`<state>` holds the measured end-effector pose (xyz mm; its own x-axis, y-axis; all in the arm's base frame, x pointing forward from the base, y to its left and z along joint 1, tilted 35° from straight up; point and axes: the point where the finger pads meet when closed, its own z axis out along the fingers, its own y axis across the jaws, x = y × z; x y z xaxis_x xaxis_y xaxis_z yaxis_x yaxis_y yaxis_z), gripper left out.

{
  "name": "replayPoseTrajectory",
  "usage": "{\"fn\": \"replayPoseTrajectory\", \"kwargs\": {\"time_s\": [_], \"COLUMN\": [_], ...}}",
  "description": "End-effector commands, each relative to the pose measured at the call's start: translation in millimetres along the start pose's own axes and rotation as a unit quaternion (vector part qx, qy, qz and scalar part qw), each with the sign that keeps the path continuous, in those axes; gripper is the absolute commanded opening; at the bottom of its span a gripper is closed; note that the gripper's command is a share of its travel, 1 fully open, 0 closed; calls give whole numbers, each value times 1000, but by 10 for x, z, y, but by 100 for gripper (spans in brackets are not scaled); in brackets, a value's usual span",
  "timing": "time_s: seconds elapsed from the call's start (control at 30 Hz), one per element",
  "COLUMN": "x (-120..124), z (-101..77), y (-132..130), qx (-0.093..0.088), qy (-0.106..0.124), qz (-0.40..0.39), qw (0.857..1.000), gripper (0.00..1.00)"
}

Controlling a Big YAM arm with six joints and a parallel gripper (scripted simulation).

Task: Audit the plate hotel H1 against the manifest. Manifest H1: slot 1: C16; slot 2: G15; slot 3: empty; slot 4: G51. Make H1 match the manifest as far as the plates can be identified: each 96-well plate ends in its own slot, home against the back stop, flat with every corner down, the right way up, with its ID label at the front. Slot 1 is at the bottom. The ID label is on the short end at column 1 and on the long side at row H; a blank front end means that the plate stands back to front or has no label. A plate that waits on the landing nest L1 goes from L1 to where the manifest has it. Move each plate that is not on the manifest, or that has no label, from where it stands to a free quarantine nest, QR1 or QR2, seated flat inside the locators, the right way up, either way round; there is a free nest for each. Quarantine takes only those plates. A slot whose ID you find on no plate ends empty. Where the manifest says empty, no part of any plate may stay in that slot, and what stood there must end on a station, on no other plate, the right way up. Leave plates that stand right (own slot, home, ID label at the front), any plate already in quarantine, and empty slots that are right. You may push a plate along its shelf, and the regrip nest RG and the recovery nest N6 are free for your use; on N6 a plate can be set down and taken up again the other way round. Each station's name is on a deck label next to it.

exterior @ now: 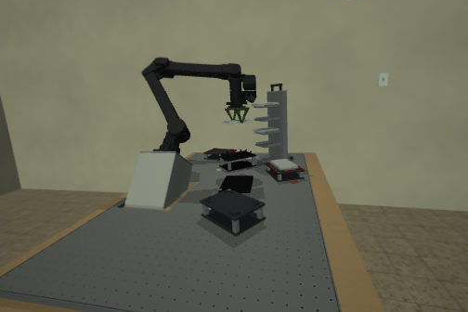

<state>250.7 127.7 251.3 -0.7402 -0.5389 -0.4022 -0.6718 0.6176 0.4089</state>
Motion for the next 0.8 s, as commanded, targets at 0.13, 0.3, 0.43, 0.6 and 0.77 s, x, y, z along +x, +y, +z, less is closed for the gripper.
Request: {"fn": "replayPoseTrajectory", "kwargs": {"time_s": [0.13,0.3,0.43,0.6,0.77], "x": [-298,-328,-350,-187,-174], "z": [-229,-233,-236,85,222], "y": [323,462,566,494,489], "qx": [15,14,13,2,2], "qy": [-34,-35,-36,-8,-8], "qz": [1,1,1,21,21], "qw": [999,999,999,1000,1000], "gripper": [86,86,86,86,86]}}
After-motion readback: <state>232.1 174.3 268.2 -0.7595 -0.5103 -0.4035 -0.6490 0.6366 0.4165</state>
